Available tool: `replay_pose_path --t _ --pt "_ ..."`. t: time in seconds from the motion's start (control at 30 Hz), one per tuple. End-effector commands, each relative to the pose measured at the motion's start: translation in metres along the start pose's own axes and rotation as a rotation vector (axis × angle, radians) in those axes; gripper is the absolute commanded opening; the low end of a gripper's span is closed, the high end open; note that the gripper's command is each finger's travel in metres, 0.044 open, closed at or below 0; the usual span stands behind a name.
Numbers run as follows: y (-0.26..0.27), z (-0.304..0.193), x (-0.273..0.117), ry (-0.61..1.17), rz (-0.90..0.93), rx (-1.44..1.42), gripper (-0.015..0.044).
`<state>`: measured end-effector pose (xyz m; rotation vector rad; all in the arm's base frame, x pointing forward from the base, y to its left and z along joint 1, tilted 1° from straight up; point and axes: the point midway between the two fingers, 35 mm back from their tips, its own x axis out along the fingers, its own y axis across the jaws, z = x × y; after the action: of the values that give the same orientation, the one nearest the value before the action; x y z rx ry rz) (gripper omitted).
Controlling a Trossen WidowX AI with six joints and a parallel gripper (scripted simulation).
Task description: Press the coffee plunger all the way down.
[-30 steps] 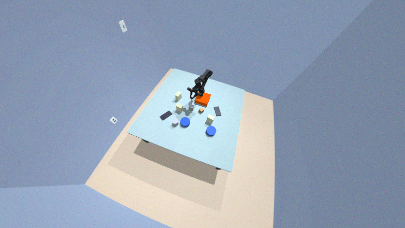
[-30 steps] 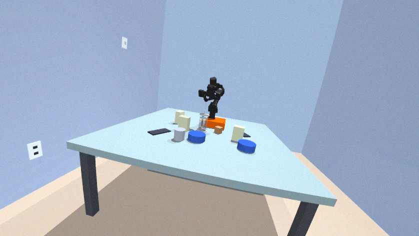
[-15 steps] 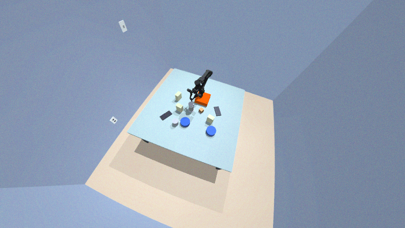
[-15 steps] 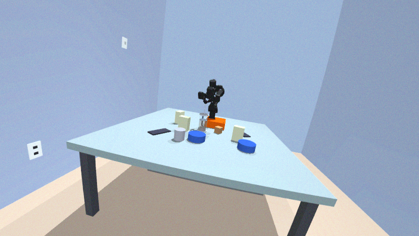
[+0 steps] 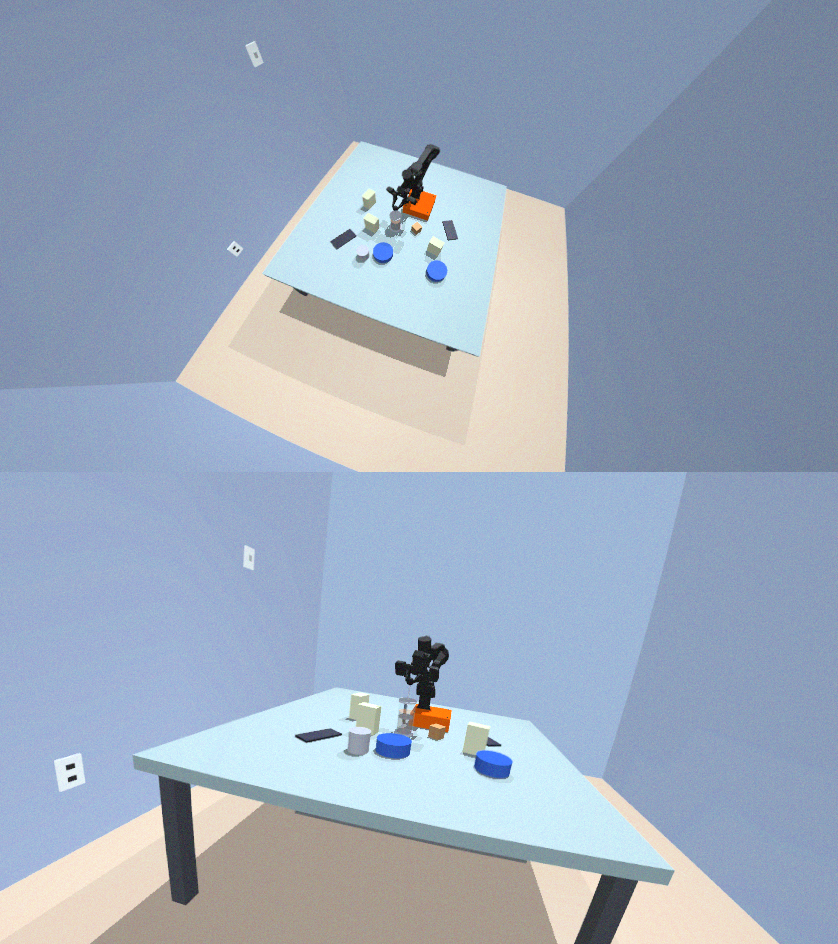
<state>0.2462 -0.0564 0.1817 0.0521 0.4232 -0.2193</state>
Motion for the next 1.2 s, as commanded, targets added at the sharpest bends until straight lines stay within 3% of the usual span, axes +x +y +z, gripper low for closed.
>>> replay_pose_path --t 0.0,1.17 --pt "0.0 -0.026 0.01 0.059 -0.001 -0.002 0.0126" --pt "0.0 -0.034 0.034 0.058 -0.001 -0.002 0.0126"
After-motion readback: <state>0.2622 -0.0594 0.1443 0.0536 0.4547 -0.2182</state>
